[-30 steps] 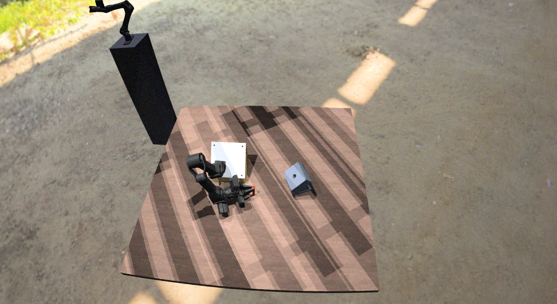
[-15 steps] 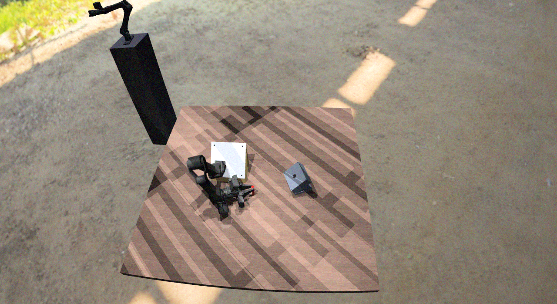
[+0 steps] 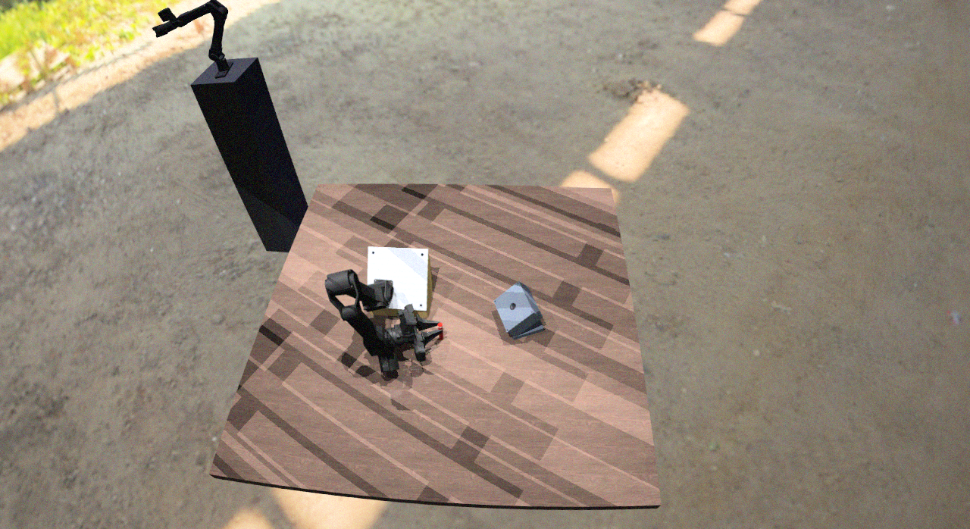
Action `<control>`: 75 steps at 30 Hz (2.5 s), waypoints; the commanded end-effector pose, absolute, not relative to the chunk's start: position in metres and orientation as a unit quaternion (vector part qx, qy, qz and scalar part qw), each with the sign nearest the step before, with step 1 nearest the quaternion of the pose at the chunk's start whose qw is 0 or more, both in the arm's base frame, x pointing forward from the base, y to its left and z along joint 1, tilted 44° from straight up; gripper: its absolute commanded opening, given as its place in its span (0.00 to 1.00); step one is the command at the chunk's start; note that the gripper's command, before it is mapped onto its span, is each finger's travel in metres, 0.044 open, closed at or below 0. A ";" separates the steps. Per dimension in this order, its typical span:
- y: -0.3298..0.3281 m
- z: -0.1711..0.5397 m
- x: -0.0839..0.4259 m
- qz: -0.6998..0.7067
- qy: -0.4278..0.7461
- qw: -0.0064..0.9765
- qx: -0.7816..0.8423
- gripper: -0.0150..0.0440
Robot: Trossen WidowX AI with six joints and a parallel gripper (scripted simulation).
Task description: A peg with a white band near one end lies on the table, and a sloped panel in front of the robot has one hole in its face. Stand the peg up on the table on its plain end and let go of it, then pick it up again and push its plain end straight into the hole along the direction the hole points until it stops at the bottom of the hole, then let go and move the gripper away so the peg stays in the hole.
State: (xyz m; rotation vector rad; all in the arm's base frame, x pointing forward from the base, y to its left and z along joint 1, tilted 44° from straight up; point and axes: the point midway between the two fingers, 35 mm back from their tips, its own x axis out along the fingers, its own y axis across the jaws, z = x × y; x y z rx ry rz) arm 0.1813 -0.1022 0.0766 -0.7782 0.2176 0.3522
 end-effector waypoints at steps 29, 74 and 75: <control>-0.102 0.077 0.181 0.171 0.105 0.905 -0.376 0.96; 0.004 0.182 0.181 0.172 0.175 0.916 -0.317 1.00; 0.003 0.180 0.181 0.172 0.188 0.917 -0.307 1.00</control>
